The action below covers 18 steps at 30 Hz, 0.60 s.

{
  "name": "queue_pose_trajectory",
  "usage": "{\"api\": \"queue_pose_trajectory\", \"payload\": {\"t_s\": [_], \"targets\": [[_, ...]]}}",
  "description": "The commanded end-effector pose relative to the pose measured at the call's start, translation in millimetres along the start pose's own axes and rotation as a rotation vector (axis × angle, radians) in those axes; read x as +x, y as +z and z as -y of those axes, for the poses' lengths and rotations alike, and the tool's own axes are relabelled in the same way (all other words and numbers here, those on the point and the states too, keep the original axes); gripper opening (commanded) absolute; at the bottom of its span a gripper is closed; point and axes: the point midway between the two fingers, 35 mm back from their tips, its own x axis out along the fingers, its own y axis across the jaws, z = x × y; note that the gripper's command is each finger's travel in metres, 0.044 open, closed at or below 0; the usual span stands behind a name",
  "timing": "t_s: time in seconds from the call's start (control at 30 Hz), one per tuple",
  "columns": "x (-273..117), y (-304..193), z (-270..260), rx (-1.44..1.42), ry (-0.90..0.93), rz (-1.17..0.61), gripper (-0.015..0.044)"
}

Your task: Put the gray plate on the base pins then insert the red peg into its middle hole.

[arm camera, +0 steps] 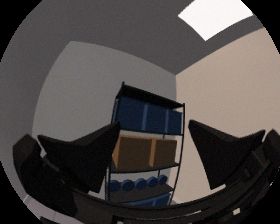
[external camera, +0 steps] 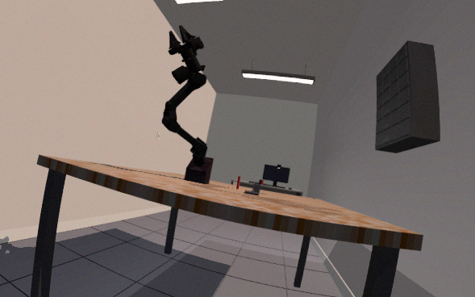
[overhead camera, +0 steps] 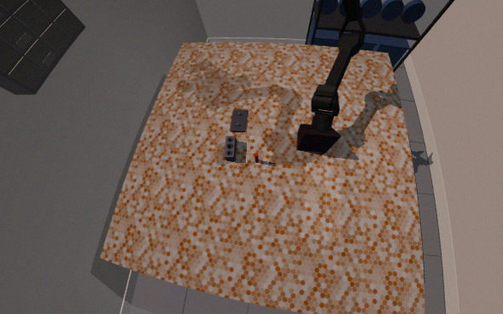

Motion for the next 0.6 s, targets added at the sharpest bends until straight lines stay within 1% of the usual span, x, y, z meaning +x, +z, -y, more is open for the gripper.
{"api": "queue_pose_trajectory", "payload": {"t_s": [0.0, 0.03, 0.07, 0.27, 0.43, 0.57], "targets": [[0.0, 0.0, 0.0, 0.000, 0.000, 0.000, 0.0426], [-0.4, 2.6, -0.9, 0.011, 0.004, 0.007, 0.0440], [-1.8, 10.5, -3.5, 0.046, 0.015, 0.029, 0.0440], [-29.8, 101.0, -34.9, 0.432, 0.203, 0.257, 0.0440], [-71.4, 171.0, -60.8, 0.685, 0.411, 0.416, 0.0440], [-110.1, 214.1, -80.2, 0.827, 0.582, 0.508, 0.0440]]}}
